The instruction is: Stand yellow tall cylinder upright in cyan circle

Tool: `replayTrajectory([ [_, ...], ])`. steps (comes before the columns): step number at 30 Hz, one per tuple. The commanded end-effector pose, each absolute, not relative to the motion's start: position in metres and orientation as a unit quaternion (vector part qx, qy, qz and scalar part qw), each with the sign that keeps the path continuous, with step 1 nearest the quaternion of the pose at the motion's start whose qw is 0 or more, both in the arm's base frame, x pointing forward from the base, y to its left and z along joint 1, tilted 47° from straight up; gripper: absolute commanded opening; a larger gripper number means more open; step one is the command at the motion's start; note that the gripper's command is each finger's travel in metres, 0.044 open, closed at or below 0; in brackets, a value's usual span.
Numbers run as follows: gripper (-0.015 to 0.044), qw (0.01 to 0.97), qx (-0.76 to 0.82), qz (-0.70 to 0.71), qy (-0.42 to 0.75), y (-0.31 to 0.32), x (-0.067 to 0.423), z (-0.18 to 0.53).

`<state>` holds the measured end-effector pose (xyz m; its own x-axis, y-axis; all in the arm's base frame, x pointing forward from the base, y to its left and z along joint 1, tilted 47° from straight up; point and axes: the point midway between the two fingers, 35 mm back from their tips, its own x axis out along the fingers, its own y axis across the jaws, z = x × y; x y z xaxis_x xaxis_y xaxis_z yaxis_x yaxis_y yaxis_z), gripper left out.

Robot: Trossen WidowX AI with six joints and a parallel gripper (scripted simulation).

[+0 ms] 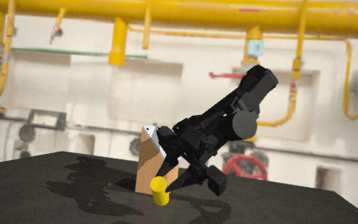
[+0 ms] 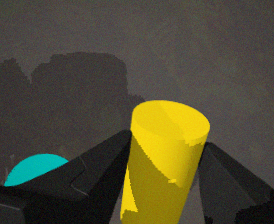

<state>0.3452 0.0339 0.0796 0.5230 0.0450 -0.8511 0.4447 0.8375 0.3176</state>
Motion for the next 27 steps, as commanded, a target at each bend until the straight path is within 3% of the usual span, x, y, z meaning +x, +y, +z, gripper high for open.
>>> replayTrajectory([
  [1, 0.0105, 0.841, 0.261, -0.126, 0.458, 0.0340, 0.3450, 0.0829],
  [27, 0.0105, 0.871, 0.273, -0.157, 0.378, 0.0365, 0.3442, 0.0907],
])
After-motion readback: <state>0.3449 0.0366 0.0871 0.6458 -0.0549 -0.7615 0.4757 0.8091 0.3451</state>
